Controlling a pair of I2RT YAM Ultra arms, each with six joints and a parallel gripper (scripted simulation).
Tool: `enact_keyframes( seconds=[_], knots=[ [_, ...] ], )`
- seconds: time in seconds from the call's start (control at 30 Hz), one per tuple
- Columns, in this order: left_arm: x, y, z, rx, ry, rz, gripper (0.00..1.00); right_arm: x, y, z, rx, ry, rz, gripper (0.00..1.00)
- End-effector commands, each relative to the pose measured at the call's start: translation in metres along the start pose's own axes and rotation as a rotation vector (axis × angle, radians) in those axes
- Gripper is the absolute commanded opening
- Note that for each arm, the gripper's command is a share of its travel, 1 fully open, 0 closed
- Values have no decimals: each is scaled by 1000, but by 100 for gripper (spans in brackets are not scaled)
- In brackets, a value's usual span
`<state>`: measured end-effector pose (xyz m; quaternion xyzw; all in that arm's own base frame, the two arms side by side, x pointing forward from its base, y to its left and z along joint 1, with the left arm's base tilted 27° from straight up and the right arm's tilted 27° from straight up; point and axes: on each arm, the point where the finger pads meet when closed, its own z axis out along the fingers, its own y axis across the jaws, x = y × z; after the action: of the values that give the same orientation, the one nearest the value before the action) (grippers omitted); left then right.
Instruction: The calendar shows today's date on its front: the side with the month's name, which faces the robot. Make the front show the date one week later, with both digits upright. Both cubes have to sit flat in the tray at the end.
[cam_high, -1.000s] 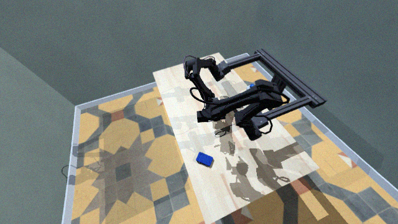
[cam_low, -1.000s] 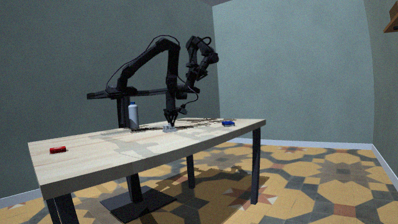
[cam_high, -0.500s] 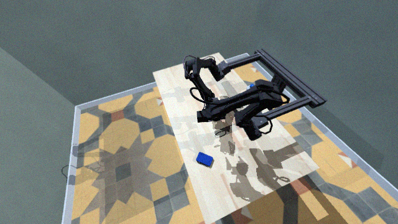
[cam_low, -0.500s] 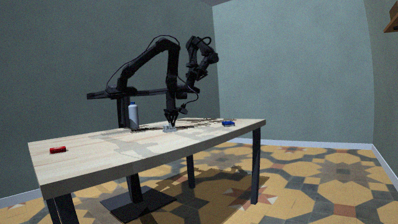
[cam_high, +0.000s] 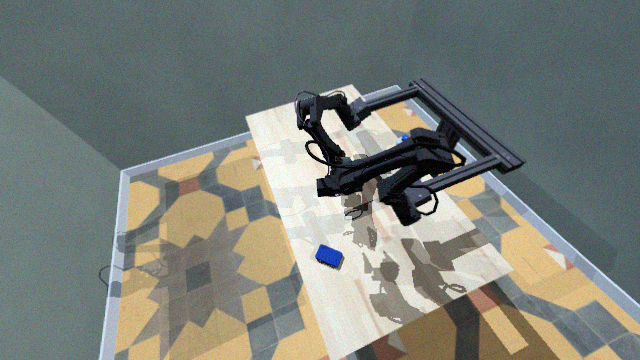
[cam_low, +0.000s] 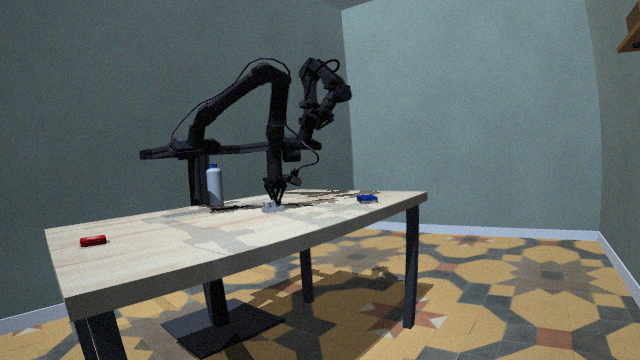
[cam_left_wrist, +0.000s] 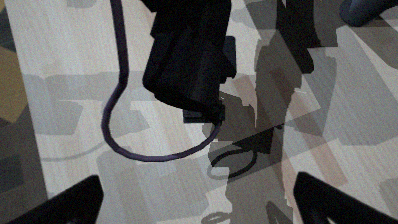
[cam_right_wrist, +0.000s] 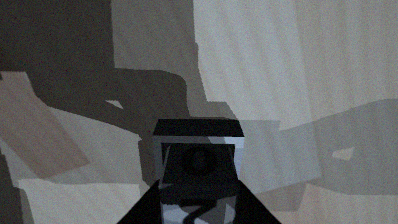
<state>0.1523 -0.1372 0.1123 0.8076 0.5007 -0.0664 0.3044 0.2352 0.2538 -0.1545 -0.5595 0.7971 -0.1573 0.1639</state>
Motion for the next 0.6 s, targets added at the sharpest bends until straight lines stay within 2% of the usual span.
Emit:
enact_keyframes(
  seconds=[0.0, 0.07, 0.1, 0.23, 0.27, 0.43, 0.57],
  knots=[
    [-5, -5, -2, 7, -22, 3, 100, -5, -1, -2, -6, -15, -6, 26],
    [-5, -5, -2, 7, -22, 3, 100, -6, -1, -3, -6, -19, -7, 49],
    [-5, -5, -2, 7, -22, 3, 100, -7, -2, -8, -2, -22, -7, 56],
    [-5, -5, -2, 7, -22, 3, 100, -3, -2, -31, 14, -21, -6, 56],
    [-5, -5, -2, 7, -22, 3, 100, -2, -2, -33, 14, -21, -7, 65],
    [-5, -5, -2, 7, -22, 3, 100, -2, -2, -46, 13, -21, -7, 65],
    [-5, -5, -2, 7, -22, 3, 100, 0, -2, -76, 14, -22, -6, 65]
  ],
)
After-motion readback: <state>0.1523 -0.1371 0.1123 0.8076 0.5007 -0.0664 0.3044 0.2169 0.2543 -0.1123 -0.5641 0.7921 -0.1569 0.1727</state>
